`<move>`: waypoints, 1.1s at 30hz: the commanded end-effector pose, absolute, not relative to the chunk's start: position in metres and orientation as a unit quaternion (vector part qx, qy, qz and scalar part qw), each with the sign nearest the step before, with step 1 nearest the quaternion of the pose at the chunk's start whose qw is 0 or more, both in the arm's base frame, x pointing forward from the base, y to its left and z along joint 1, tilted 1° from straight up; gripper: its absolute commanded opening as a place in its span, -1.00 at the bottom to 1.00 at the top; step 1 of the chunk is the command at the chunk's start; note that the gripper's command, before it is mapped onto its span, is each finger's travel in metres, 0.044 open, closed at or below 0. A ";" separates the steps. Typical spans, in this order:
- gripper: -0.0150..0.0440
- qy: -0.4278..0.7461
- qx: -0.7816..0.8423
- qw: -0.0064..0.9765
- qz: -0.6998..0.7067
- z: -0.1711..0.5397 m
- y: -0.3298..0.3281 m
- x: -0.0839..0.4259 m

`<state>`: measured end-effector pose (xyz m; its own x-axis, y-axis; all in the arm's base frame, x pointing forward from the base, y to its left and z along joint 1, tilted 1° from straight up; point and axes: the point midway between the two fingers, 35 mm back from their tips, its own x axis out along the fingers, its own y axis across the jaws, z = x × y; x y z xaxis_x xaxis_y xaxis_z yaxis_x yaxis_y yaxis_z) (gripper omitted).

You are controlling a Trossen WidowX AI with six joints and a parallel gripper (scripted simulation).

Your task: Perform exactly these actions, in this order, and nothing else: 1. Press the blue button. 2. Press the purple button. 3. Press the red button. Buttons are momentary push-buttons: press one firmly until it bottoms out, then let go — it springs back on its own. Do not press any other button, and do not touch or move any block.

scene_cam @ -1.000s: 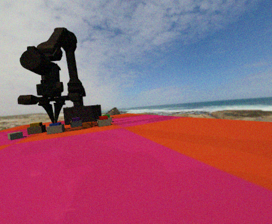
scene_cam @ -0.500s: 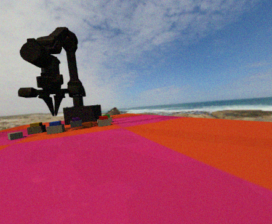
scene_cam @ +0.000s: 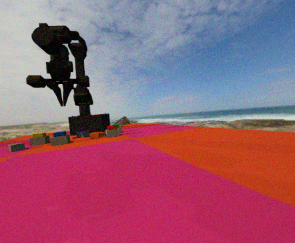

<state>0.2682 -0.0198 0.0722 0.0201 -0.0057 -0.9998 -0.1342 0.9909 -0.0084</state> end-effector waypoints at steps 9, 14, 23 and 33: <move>-0.42 0.696 -0.049 0.714 0.047 0.069 0.015 0.173; -0.42 0.696 -0.049 0.714 0.047 0.046 0.016 0.176; -0.42 0.697 -0.049 0.714 0.047 0.007 0.015 0.174; -0.42 0.697 -0.049 0.714 0.047 -0.008 0.015 0.175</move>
<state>0.1780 0.0152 0.0000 0.0401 -0.0031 -0.9992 -0.1418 0.9899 -0.0088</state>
